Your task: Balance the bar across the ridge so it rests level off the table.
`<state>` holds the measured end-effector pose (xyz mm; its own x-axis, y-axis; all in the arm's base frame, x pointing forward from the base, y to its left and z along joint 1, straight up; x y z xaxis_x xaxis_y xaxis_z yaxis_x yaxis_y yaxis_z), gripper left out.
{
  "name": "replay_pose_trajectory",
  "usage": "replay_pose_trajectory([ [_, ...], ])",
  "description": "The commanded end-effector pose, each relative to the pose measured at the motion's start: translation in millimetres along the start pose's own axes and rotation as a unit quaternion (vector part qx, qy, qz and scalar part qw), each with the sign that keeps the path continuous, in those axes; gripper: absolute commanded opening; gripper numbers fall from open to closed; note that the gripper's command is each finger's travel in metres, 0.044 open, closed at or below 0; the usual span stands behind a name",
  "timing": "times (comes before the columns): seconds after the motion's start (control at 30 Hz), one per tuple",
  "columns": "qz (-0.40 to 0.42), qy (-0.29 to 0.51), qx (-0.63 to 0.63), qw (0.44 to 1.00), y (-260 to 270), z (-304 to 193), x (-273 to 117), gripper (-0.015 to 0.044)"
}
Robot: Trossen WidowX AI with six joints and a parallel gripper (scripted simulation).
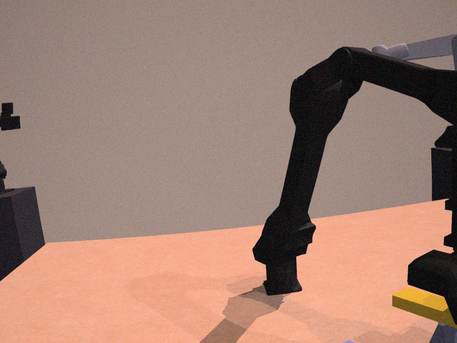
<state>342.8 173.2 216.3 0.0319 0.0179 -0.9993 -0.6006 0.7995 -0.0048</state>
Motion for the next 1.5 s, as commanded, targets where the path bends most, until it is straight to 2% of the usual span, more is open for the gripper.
replay_pose_trajectory([
  [0.0,-0.001,-0.001,0.001,1.0,-0.1,0.0,0.4,0.0],
  [1.47,-0.001,-0.001,0.001,1.0,-0.1,0.0,4.1,0.0],
])
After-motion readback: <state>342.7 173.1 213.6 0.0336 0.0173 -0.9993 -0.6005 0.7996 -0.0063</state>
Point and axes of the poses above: the point midway between the two fingers, 35 mm back from their tips, its own x axis out along the fingers, its own y axis across the jaws, z = x × y, the point moved 10 cm from there along -x, back along the fingers, and after that the axes turned 12 degrees about -x, right-handed, at the moved point
